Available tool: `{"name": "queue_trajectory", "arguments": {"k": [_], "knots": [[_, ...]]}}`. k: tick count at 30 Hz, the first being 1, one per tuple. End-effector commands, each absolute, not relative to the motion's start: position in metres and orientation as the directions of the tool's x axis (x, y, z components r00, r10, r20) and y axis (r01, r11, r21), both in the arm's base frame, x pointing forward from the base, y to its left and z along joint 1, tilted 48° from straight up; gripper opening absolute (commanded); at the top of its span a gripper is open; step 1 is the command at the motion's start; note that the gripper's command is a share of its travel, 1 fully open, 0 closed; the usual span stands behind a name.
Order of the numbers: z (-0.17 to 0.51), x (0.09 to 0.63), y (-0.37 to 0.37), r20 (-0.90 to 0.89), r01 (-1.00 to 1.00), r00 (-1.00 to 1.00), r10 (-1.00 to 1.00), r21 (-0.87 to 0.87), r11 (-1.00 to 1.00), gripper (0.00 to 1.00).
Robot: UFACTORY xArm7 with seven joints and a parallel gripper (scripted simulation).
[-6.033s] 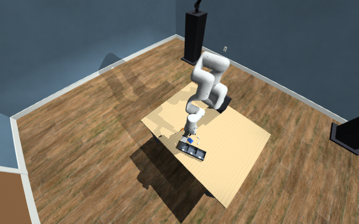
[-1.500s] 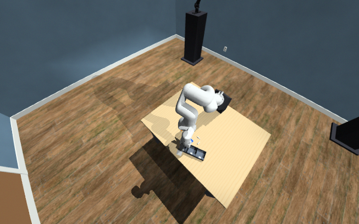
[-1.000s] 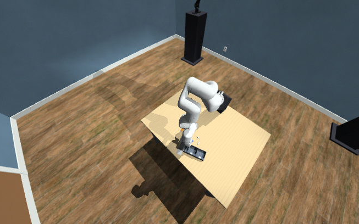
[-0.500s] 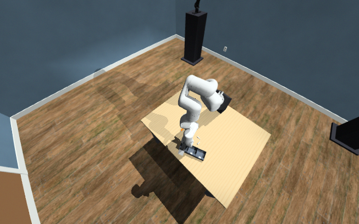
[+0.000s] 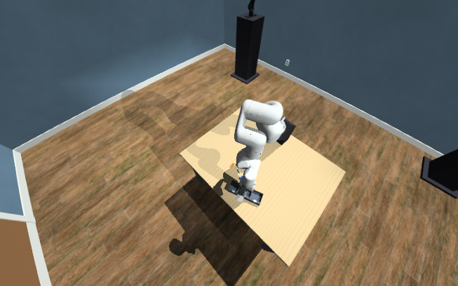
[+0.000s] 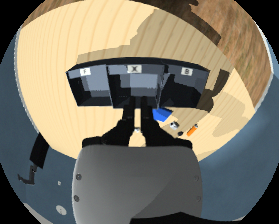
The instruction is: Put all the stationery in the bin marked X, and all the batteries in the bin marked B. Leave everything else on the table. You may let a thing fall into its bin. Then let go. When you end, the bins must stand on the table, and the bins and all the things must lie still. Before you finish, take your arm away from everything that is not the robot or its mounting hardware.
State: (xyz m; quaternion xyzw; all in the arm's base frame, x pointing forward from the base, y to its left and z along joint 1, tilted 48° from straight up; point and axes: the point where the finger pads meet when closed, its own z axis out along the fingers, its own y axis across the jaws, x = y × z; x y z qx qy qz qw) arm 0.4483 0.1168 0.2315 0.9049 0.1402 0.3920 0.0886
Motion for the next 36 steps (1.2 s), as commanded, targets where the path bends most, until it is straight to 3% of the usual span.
{"name": "queue_trajectory", "arguments": {"k": [1,36], "knots": [[0.231,0.447,0.125,0.691,0.172,0.648,0.322,0.278,-0.945,0.07],[0.191,0.491,0.121,0.69,0.172,0.648,0.321,0.278,-0.945,0.07]]}}
